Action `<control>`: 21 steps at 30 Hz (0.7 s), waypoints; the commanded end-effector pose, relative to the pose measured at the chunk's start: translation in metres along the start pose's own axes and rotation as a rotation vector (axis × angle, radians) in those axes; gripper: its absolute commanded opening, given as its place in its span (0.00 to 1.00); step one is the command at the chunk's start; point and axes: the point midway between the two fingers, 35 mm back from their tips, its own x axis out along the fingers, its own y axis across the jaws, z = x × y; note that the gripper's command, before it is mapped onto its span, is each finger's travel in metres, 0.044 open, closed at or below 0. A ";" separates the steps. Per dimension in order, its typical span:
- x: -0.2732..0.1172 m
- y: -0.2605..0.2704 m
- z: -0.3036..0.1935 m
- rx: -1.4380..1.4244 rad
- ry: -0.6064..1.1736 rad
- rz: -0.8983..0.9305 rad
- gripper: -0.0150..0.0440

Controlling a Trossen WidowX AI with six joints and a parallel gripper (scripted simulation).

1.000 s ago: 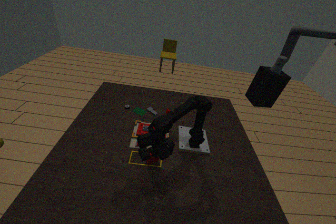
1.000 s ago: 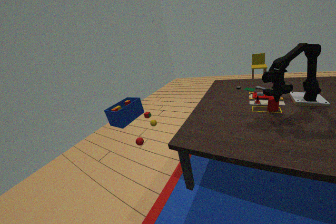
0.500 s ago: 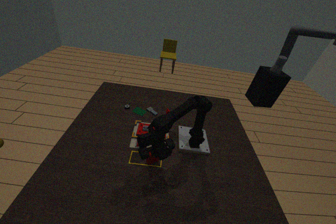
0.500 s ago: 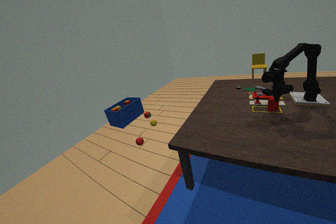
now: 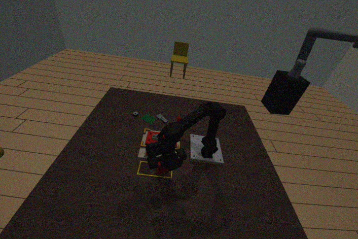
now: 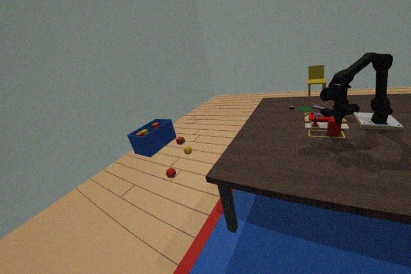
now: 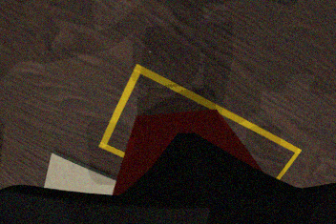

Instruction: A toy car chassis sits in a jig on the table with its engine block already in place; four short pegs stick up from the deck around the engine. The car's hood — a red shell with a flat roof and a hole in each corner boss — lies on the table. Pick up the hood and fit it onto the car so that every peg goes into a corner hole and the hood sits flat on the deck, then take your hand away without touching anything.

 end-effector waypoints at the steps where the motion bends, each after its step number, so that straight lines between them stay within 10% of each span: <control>1: -0.001 -0.001 -0.001 0.021 0.005 -0.005 0.25; 21: -0.001 -0.002 -0.002 0.126 0.005 -0.005 0.25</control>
